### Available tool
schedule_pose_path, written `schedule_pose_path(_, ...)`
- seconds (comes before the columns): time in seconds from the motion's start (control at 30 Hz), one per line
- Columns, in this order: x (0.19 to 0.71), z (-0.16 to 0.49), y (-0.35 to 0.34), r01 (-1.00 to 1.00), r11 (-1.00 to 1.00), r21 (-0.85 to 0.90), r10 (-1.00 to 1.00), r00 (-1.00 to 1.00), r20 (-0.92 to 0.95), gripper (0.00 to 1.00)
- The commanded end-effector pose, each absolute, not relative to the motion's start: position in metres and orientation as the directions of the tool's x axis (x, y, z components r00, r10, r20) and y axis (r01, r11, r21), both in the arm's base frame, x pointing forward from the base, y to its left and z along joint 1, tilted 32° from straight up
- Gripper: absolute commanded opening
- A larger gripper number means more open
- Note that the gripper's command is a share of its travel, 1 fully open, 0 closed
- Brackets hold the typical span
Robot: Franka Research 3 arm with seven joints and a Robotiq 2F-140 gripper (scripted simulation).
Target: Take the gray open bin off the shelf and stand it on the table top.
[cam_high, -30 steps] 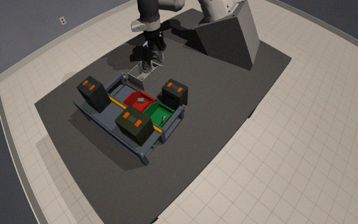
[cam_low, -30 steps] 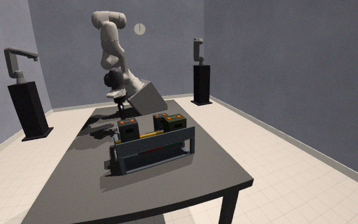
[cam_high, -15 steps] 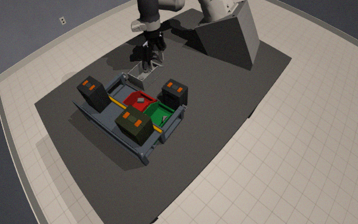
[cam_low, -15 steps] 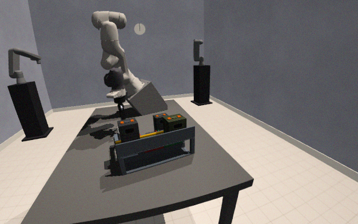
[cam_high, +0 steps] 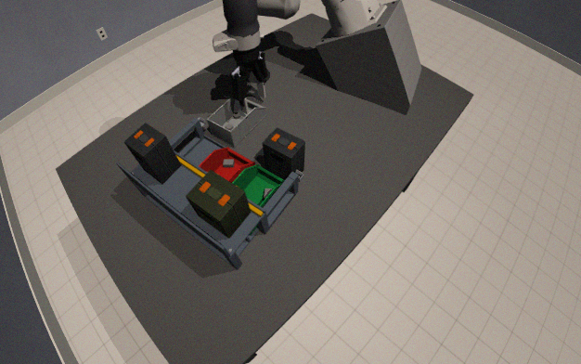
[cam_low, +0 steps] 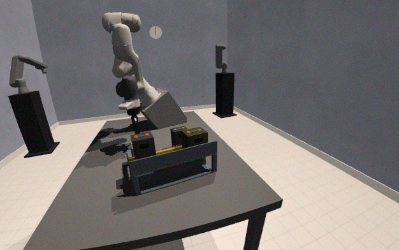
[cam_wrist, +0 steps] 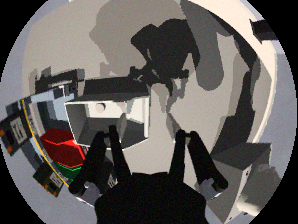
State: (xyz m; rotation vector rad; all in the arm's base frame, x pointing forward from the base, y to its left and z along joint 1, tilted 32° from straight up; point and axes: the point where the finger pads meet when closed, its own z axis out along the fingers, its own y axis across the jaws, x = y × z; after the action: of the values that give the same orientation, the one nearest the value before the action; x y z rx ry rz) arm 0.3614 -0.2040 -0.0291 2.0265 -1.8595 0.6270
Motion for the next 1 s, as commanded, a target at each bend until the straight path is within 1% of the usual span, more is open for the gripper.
schedule_pose_path(0.0,0.362,-0.029,-0.204,-0.993,-0.102,-0.059,-0.853,0.057,0.519,0.57)
schedule_pose_path(0.57,0.362,-0.029,-0.204,-0.993,-0.102,-0.059,-0.853,0.057,0.519,0.57)
schedule_pose_path(0.73,0.357,0.005,-0.183,-0.993,-0.098,-0.065,-0.853,0.051,0.519,0.57)
schedule_pose_path(0.97,0.357,0.005,-0.183,-0.993,-0.098,-0.065,-0.853,0.051,0.519,0.57)
